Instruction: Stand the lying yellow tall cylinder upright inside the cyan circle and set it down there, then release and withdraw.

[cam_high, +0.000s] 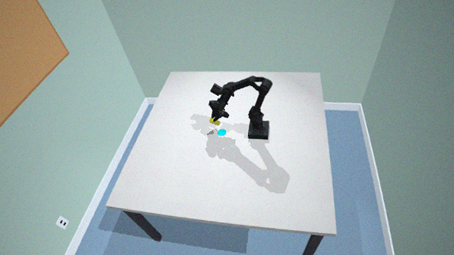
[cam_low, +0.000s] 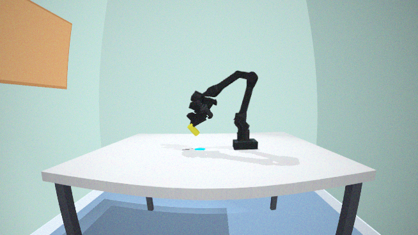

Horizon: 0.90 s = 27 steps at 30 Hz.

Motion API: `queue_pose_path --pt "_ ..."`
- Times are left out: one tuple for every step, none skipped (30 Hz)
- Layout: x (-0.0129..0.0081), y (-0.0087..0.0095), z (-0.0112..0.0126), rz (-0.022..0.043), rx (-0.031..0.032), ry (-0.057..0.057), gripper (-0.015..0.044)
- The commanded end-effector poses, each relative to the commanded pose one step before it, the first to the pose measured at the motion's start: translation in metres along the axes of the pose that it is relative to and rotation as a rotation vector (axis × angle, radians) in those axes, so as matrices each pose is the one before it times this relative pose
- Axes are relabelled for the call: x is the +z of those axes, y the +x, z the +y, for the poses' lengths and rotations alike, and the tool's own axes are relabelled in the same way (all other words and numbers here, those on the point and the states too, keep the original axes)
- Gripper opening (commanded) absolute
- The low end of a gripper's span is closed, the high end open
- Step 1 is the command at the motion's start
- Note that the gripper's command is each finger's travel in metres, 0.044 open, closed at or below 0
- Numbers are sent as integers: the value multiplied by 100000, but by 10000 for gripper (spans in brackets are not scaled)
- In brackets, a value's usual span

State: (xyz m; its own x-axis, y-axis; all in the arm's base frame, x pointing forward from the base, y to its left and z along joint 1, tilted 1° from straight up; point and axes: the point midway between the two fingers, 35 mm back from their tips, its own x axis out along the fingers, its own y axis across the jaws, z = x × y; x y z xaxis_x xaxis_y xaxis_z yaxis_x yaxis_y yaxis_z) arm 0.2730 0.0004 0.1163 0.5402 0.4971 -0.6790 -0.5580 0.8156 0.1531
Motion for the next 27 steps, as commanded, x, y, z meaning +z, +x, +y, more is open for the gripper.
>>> queue_pose_path --pt "-260 44 125 -2701 821 26 105" --pt "-1 -22 -12 -755 39 -26 105" --pt "-1 -23 -12 -754 38 -30 105" --pt "-1 -24 -11 -752 37 -34 105" --pt "-1 -24 -11 -751 36 -39 105" --pt "-1 -25 -10 -750 35 -43 105" --pt "-1 -26 -9 -748 35 -47 105" --pt "-1 -27 -9 -747 34 -51 105" --pt "-2 -28 -8 -745 33 -56 105" --pt "-2 -28 -8 -744 33 -60 105" --pt "-2 -29 -7 -742 32 -64 105" --pt "-2 -30 -6 -740 32 -68 105" --pt "-2 -31 -6 -739 31 -73 105" --pt "-2 -31 -5 -737 31 -77 105" --pt "-2 -32 -4 -736 30 -81 105" --pt "-2 -33 -4 -734 30 -85 105" --pt "-2 -34 -3 -732 29 -89 105" --pt "-2 -34 -2 -730 29 -94 105" --pt "-2 -35 -2 -729 28 -98 105" --pt "-2 -36 -1 -727 28 -102 105" --pt "-2 -37 0 -725 28 -106 105" --pt "-2 -37 1 -723 27 -110 105" --pt "-2 -38 1 -721 27 -114 105" --pt "-2 -39 2 -719 27 -118 105" --pt "-2 -39 3 -717 27 -123 105" --pt "-1 -40 4 -716 27 -127 105" --pt "-1 -41 4 -714 26 -131 105"
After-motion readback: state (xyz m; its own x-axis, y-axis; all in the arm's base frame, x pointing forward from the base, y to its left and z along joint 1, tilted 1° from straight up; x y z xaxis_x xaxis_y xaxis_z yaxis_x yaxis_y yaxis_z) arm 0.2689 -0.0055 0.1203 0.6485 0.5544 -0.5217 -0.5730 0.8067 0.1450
